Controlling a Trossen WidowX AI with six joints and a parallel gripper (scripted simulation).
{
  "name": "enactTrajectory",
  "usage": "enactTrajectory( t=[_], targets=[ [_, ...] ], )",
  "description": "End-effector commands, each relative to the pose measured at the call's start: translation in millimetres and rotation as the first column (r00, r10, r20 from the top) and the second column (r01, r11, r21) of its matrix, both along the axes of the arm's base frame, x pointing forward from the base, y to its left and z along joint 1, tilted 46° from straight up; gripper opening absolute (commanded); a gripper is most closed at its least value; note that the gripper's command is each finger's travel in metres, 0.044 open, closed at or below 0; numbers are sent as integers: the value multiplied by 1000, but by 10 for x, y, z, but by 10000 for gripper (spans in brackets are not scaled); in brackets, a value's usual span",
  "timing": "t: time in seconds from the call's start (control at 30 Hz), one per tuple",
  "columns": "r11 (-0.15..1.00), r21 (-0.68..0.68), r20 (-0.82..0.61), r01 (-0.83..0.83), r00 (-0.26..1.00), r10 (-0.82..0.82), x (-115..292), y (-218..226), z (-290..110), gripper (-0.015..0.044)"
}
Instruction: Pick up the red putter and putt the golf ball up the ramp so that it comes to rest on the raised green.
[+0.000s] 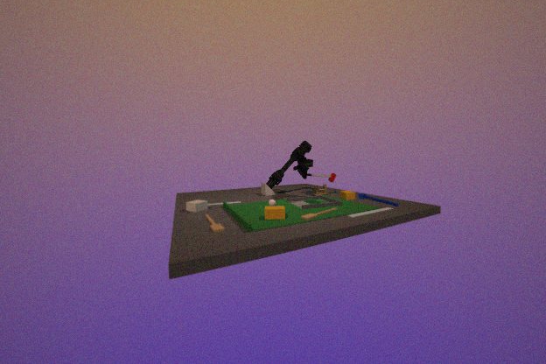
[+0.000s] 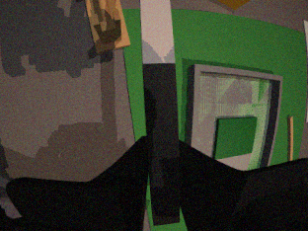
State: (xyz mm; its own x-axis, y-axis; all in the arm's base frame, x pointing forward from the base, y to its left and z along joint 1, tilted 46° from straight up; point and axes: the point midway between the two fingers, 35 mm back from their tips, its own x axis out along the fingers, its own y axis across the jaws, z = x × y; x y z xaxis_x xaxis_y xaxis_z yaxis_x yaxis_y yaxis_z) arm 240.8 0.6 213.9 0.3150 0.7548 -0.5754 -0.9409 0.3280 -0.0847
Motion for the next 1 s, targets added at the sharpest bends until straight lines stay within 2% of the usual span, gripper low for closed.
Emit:
enactTrajectory(
  t=[0.0,0.47,0.97],
  targets=[
    [997,9,-97,74,993,-73,78,-204,-142,0],
    [944,-22,-404,329,861,-310,166,-960,-661,0],
    [825,-111,-671,555,570,-474,-37,-1717,-1303,0]
  ],
)
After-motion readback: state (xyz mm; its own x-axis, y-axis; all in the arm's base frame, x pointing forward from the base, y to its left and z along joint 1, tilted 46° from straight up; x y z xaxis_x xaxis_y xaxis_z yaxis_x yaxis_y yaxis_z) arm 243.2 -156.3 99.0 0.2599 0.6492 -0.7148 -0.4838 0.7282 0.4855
